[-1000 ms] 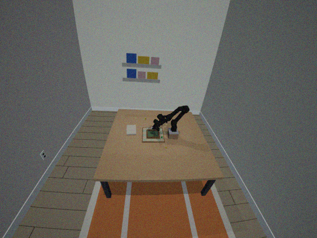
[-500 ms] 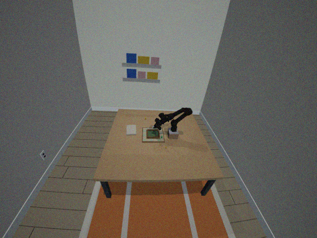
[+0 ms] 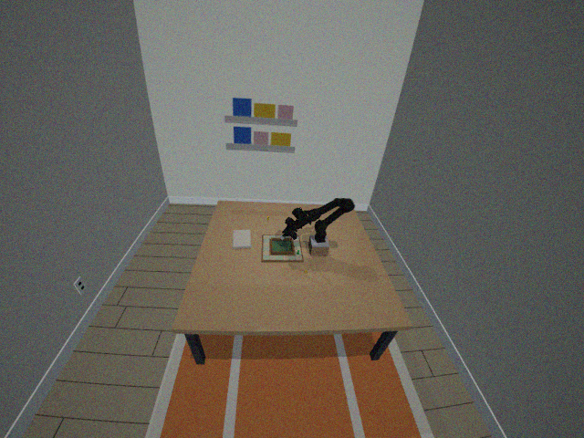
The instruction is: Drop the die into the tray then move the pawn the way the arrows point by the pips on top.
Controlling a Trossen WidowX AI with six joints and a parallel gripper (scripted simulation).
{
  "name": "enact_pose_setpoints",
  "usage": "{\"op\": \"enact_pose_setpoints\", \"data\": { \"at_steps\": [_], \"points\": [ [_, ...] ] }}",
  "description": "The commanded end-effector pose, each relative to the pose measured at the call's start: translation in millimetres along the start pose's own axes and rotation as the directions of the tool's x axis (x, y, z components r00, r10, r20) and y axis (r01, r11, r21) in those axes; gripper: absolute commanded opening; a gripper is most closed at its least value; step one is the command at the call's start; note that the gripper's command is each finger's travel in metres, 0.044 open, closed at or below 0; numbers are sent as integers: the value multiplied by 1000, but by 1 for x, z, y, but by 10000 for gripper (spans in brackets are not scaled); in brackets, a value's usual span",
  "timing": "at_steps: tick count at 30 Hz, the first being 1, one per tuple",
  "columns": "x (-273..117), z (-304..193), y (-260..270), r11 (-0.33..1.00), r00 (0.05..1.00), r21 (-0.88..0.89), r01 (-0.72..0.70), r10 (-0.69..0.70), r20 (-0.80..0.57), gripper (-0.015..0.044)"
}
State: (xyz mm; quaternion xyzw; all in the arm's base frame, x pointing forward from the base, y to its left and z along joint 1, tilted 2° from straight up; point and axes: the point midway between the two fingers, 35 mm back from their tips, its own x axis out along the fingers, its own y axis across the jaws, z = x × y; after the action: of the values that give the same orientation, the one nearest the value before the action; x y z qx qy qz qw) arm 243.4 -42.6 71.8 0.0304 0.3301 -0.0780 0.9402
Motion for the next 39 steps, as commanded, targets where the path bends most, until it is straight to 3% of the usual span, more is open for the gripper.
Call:
{"op": "enact_pose_setpoints", "data": {
  "at_steps": [1,8,11,17,26,29,30,31,35,39],
  "points": [
    [-5,7,0,1000,1000,1,1,-1,1,262],
    [-27,30,0,1000,1000,4,2,-2,5,440],
    [-23,29,0,1000,998,5,2,-2,-63,440],
    [-7,25,0,1000,940,5,3,-1,-341,440],
    [20,11,0,1000,715,4,2,1,-699,440],
    [24,8,0,1000,666,4,2,2,-746,440],
    [18,14,0,1000,739,9,-1,7,-673,440],
    [18,14,0,1000,739,9,-1,7,-673,440],
    [9,-2,17,997,725,-42,-59,14,-689,335],
    [-18,-48,51,959,684,-179,-218,19,-729,230]
  ]
}}
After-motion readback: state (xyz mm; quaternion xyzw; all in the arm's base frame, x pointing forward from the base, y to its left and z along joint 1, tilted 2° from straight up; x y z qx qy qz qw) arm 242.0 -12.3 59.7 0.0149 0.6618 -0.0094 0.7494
